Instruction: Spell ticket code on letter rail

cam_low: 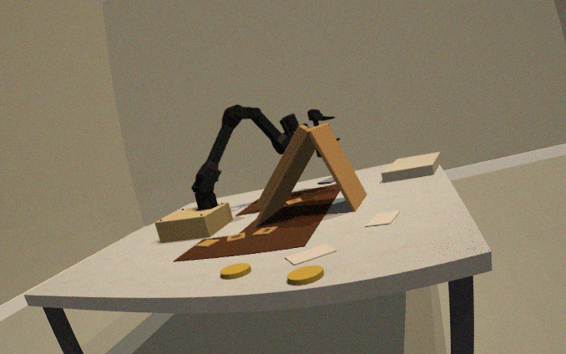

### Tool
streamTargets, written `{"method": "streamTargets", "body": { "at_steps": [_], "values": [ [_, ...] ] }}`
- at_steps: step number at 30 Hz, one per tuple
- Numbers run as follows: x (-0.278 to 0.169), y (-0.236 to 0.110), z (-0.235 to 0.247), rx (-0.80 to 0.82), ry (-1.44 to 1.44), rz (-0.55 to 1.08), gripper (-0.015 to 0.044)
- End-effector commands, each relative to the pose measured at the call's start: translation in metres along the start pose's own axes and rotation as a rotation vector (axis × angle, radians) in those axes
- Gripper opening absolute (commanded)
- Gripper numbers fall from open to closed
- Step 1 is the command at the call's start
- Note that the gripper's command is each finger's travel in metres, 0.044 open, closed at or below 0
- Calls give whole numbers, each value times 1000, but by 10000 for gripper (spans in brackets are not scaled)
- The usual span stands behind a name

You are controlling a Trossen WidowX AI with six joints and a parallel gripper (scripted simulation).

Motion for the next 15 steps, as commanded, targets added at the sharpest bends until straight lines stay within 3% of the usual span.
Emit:
{"method": "streamTargets", "body": {
  "at_steps": [1, 9, 15],
  "values": [
    [1, 1, 1, 0, -9, 2, 426],
    [72, 23, 26, -28, -393, 115, 440],
    [135, 18, 25, -66, -669, 236, 440]
  ]
}}
Point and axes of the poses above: the point midway between the two fingers, 35 mm back from their tips, its own y axis out along the fingers, its own z axis across the jaws, x = y × z, the point moved 4 cm from there along -y, back along the fingers, and after that the axes turned 15 degrees about -y, right-handed, at the moved point
